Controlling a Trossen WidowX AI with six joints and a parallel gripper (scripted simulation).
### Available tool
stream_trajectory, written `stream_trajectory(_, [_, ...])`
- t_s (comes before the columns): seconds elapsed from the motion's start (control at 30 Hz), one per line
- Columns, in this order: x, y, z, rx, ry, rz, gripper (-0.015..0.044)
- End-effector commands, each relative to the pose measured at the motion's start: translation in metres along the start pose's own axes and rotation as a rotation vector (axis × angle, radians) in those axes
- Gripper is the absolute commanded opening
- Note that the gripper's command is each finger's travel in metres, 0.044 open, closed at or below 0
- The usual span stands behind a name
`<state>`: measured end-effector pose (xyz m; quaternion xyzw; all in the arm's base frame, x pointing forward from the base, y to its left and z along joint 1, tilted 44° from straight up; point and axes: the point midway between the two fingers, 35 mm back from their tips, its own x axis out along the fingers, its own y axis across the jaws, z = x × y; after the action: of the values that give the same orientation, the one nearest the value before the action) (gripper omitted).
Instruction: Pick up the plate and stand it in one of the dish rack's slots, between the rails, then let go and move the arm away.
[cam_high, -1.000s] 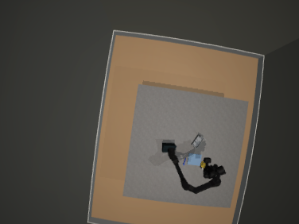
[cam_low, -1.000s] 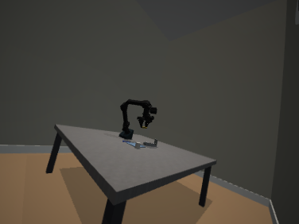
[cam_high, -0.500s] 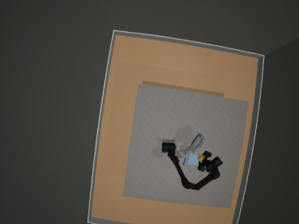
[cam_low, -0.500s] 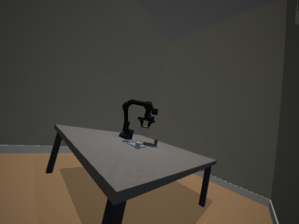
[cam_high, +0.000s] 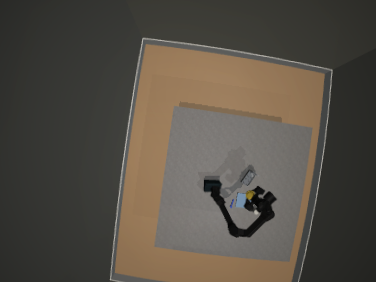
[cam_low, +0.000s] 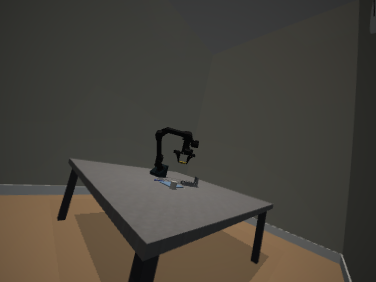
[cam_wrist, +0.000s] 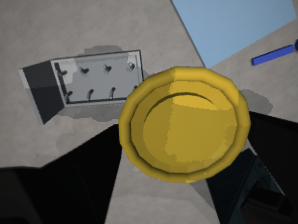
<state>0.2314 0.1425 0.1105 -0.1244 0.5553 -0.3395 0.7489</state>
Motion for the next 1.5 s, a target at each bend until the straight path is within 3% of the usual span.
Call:
stream_trajectory(0.0, [0.011,0.003,-0.004,-0.041,0.056,0.027,0.0])
stream_trajectory(0.73, [0.067,0.029,-0.022,-0.338,0.303,0.388,0.0])
stream_trajectory(1.47, [0.1,0.052,-0.023,-0.636,0.189,0.854,0.0])
